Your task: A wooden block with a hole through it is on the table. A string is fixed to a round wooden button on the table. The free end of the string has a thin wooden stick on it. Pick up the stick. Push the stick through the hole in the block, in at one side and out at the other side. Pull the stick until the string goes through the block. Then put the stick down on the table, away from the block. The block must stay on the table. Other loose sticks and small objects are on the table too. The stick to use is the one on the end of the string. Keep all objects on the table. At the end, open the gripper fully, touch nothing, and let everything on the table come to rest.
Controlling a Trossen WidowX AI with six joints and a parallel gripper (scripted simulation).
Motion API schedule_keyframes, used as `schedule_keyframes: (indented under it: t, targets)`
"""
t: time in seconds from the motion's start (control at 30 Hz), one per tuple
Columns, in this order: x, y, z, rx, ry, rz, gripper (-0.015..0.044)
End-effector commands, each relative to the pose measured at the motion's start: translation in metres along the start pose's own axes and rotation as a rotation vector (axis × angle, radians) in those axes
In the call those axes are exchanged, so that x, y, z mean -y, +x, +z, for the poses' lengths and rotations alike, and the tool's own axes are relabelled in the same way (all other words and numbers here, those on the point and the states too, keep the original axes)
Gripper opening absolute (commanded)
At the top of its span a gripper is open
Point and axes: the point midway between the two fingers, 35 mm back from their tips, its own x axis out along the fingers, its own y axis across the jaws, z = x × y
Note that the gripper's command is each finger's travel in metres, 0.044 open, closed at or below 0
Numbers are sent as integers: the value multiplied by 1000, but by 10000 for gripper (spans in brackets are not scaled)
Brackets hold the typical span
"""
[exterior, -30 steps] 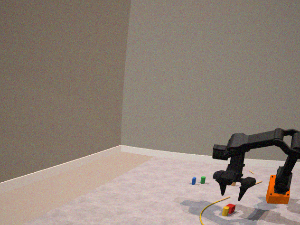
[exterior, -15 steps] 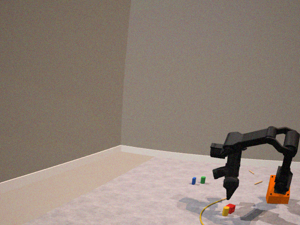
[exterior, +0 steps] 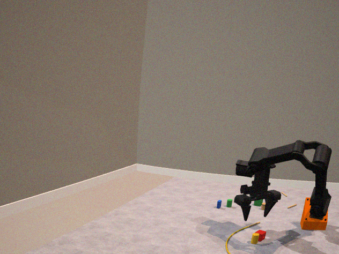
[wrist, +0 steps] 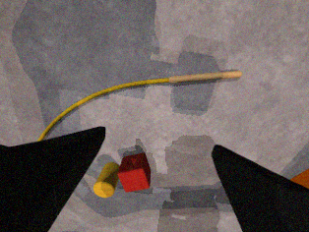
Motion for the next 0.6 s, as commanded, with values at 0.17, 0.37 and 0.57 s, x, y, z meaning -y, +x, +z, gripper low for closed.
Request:
schedule_keyframes:
  t: [0.17, 0.37, 0.57]
  targets:
    - [11, -5, 45, 17, 1221, 19, 440]
    - [12, -5, 46, 16, 1311, 20, 440]
    - [12, -5, 46, 16, 1311, 20, 440]
